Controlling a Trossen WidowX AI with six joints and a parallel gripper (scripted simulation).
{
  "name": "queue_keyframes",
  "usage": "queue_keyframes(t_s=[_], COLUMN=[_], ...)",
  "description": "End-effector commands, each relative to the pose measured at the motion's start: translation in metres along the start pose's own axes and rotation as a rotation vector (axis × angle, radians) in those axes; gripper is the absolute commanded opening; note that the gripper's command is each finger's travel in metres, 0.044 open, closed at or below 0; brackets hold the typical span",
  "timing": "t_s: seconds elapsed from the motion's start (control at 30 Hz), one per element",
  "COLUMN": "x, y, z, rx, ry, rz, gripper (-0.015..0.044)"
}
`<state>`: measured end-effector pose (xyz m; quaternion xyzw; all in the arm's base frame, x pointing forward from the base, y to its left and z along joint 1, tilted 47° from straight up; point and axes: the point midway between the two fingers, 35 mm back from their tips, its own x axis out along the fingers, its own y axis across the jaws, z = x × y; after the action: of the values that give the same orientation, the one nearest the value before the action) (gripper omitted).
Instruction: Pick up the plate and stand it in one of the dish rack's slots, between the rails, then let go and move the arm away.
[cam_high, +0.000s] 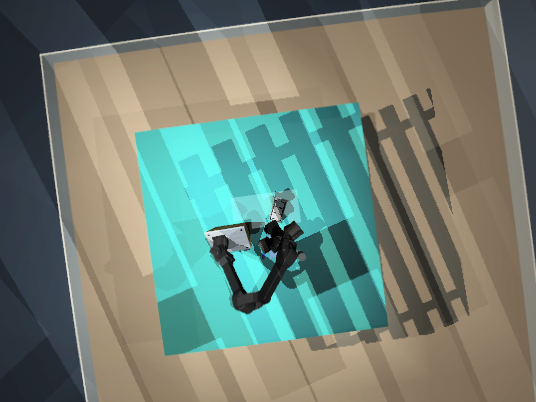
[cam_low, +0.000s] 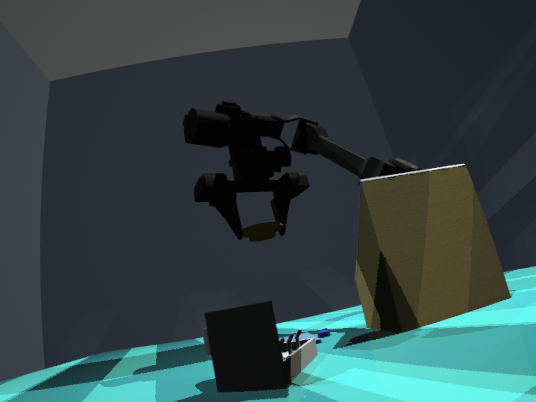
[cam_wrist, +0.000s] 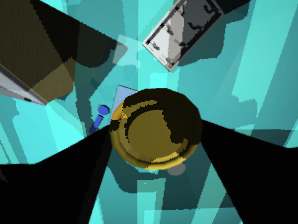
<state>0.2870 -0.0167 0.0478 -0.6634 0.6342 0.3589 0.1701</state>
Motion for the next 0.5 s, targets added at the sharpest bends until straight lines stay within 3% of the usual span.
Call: queue_keyframes(t_s=[0.0,0.47], x=[0.0,0.0], y=[0.0,0.0], z=[0.008,0.025], rx=[-0.168,-0.654], ry=[-0.003,-0.001], rz=[-0.002,-0.001], gripper=[0.0,0.0])
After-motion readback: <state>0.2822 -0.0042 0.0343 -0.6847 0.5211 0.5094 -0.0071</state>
